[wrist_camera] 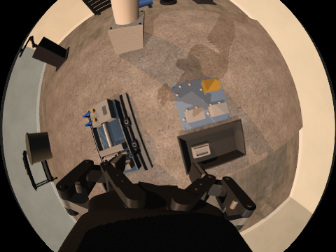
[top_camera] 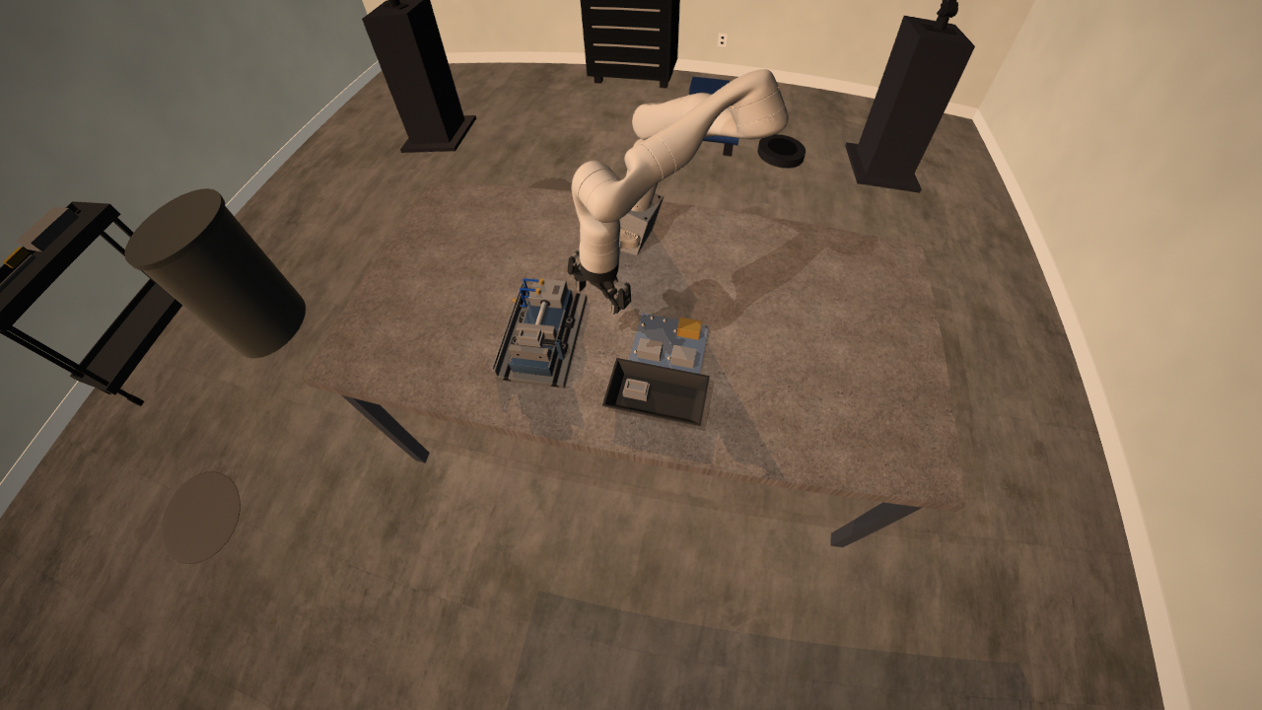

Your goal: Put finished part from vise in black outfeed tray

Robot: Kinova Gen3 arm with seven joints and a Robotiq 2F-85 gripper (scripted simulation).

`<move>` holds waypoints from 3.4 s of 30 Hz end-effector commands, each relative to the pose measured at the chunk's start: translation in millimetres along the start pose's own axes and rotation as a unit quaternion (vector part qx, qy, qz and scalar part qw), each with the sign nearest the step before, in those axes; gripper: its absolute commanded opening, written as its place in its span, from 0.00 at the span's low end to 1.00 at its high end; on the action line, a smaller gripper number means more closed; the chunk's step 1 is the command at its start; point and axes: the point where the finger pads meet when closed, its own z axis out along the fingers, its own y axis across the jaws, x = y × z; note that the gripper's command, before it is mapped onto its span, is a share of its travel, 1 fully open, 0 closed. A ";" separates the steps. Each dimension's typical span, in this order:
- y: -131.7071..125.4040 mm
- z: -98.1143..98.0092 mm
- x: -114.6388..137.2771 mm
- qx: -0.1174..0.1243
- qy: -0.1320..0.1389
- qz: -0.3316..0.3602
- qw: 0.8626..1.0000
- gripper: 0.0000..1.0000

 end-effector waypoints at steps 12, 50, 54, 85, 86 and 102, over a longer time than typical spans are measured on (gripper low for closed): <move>-9.8 6.3 -7.6 -0.005 0.003 0.036 0.999 1.00; -38.5 29.1 -30.5 -0.024 0.011 0.156 0.987 1.00; -45.7 34.4 -35.5 -0.028 0.013 0.184 0.982 1.00; -66.7 49.0 -49.1 -0.038 0.017 0.259 0.965 1.00; -66.7 49.0 -49.1 -0.038 0.017 0.259 0.965 1.00; -80.0 57.8 -56.8 -0.044 0.019 0.303 0.952 1.00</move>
